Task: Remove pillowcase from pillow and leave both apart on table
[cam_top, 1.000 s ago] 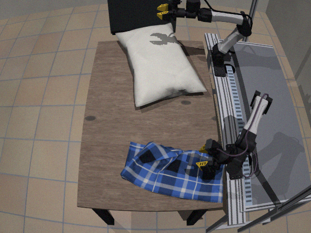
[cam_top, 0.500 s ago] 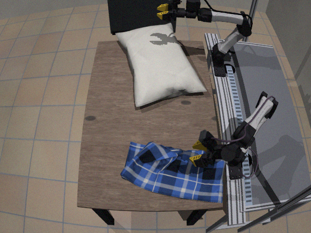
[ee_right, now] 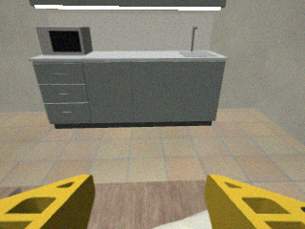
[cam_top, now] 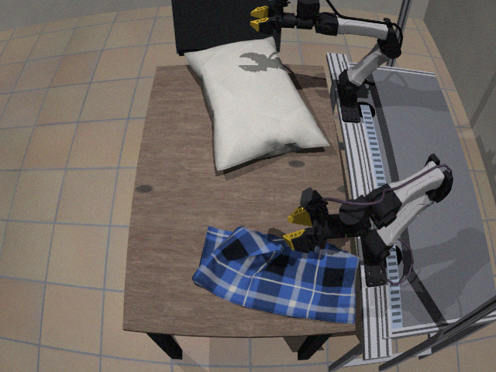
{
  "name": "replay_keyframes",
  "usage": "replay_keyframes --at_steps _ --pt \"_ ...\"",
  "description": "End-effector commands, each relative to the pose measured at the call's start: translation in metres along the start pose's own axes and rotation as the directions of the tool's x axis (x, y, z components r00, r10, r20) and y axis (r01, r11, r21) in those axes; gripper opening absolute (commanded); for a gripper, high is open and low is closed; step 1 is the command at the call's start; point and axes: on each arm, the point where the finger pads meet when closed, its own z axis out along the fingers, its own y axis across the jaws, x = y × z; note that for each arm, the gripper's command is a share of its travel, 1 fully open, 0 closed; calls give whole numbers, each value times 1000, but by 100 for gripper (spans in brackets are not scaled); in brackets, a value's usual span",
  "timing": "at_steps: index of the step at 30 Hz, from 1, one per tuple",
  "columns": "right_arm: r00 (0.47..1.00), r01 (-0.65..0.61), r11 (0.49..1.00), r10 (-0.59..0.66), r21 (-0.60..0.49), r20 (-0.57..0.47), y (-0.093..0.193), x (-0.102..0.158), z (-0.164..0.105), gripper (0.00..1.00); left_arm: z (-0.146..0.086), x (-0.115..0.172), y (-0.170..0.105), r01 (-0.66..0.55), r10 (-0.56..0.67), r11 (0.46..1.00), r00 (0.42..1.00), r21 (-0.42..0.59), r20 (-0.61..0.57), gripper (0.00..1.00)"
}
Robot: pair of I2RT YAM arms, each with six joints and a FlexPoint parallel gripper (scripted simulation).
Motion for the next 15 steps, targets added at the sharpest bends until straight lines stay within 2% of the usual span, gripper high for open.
replay_keyframes --at_steps 1,2,3,7,8,13,14,15 --pt "1000 -8 1000 8 -17 26 4 -14 -7 60 2 -17 17 6 -4 996 1000 -91 23 60" --pt "1000 -6 1000 6 -12 9 3 -6 -4 60 3 -28 20 6 0 993 999 -114 50 60" --pt "999 -9 1000 10 -18 33 4 -17 -8 60 5 -36 23 21 -11 990 997 -141 71 60" --pt "999 -10 1000 10 -16 30 3 -17 -6 60 14 -66 29 98 -66 973 986 -209 154 60" --pt "1000 -9 1000 10 -15 13 3 -9 -4 60 16 -74 29 115 -76 969 981 -217 179 60" --pt "1000 -10 1000 10 -8 21 0 -13 -5 60 27 -108 30 233 -153 939 942 -254 298 60" --pt "1000 -9 1000 9 -7 19 -1 -12 -4 60 31 -98 25 214 -149 947 954 -240 261 60" --pt "1000 -9 1000 9 -13 21 2 -13 -5 60 30 -109 23 214 -144 949 947 -229 287 60"
